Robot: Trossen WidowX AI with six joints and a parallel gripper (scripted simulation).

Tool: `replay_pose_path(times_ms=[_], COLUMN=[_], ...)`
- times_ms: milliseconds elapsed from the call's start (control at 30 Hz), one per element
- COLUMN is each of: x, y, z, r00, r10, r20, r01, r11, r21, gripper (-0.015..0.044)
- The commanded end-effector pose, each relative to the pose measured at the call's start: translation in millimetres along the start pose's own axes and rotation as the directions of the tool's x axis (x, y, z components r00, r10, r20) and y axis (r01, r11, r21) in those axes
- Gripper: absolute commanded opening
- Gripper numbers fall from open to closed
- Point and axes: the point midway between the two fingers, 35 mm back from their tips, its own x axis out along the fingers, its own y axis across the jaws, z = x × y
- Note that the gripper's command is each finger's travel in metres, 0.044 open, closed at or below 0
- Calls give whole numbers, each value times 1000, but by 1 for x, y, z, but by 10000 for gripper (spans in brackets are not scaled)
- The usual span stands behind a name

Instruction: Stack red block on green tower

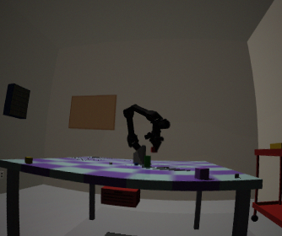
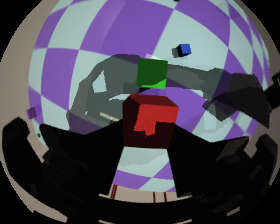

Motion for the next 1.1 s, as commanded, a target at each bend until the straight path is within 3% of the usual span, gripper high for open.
replay_pose_path(times_ms=[0,333,667,1067], x=[-18,-19,-18,-2], y=[0,1,-5,-5], z=[-1,3,55,45], r00=[1000,1000,1000,1000], r10=[3,3,1,1], r20=[-5,-4,0,0], r01=[-2,-3,-1,-1], r11=[1000,1000,1000,1000], r21=[4,4,4,4], gripper=[0,0,0,0])
